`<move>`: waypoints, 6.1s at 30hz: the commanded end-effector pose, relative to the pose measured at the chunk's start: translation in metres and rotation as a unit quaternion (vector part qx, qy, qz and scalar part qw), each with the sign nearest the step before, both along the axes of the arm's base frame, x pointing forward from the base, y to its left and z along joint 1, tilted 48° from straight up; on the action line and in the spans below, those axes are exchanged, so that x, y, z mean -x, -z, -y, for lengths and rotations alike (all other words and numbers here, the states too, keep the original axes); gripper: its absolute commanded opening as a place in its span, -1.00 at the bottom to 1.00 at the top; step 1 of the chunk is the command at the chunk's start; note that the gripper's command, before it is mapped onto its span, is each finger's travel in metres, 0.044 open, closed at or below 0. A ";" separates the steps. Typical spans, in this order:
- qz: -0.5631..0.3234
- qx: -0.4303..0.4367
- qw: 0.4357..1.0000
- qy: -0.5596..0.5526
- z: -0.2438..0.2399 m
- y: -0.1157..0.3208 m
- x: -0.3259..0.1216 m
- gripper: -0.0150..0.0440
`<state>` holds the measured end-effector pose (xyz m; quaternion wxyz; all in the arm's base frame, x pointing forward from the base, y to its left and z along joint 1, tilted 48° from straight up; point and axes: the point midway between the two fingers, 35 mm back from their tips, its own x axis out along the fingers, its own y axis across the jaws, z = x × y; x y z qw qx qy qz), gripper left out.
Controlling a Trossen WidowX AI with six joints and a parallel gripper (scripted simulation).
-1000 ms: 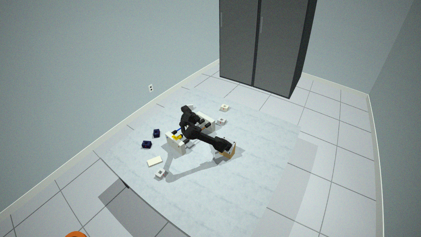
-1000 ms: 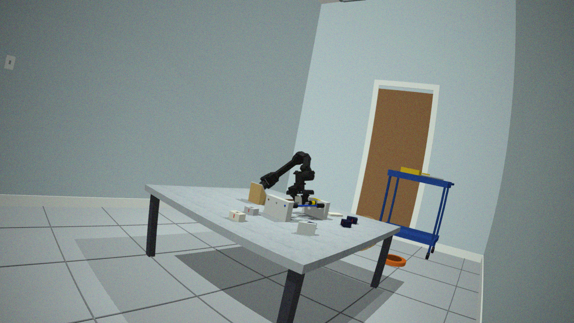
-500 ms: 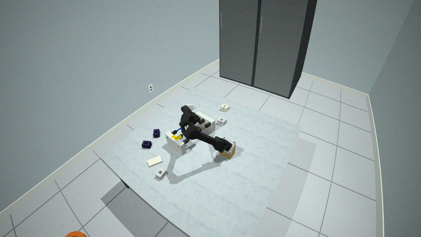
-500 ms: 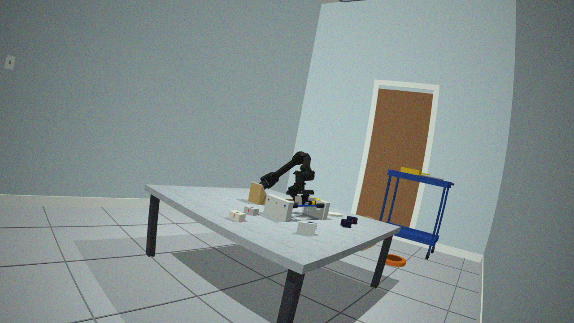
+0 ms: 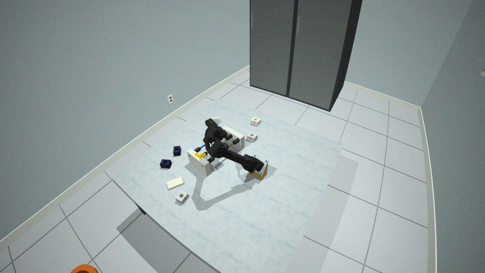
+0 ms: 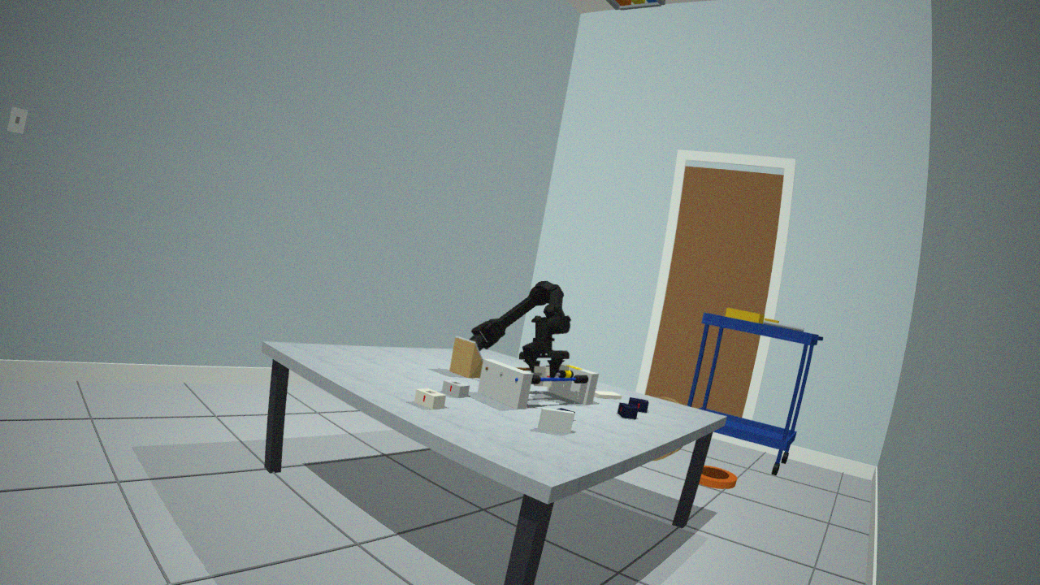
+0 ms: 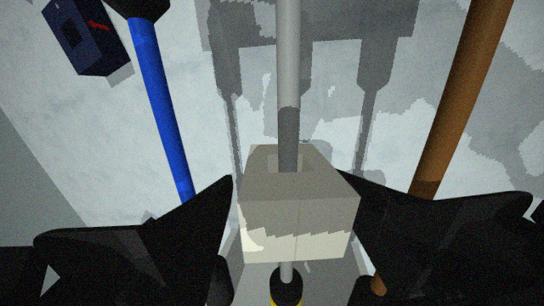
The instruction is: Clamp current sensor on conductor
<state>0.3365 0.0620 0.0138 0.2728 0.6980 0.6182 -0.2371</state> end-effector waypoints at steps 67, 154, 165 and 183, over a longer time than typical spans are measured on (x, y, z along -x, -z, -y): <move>-0.058 0.000 0.996 -0.061 0.000 0.000 0.000 0.41; 0.003 0.004 1.000 0.007 0.079 -0.067 0.016 1.00; 0.003 0.004 1.000 0.007 0.079 -0.067 0.016 1.00; 0.243 0.390 0.873 -0.166 0.009 -0.143 0.070 1.00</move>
